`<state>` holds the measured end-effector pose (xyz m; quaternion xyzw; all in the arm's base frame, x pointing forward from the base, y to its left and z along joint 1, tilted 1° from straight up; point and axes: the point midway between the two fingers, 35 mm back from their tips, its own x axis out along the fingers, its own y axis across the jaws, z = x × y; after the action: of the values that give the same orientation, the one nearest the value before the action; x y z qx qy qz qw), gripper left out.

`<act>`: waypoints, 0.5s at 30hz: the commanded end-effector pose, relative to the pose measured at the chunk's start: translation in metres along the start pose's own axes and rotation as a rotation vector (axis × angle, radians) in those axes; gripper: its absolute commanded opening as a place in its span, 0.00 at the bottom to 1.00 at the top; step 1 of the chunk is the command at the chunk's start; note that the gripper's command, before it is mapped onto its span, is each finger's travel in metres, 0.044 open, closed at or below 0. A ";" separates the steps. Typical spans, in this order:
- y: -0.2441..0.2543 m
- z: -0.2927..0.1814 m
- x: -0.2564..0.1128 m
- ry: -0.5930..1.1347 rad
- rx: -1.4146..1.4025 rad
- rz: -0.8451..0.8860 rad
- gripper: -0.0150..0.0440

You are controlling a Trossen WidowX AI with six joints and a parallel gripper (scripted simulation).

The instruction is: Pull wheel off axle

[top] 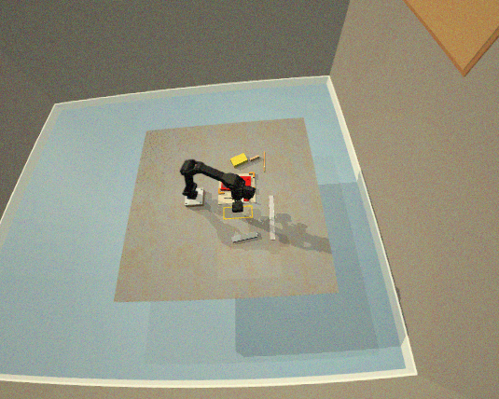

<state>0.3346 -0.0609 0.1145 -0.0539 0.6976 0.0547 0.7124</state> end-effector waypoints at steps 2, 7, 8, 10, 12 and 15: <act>-0.019 -0.015 -0.003 -0.008 -0.004 -0.005 0.25; -0.022 -0.018 0.001 -0.008 -0.004 -0.006 0.25; -0.022 -0.018 0.004 -0.008 -0.004 -0.006 0.25; -0.022 -0.018 0.011 -0.008 -0.004 -0.006 0.25; -0.022 -0.018 0.016 -0.008 -0.004 -0.006 0.25; -0.022 -0.017 0.022 -0.008 -0.004 -0.006 0.25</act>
<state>0.3215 -0.0851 0.0990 -0.0557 0.6937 0.0530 0.7161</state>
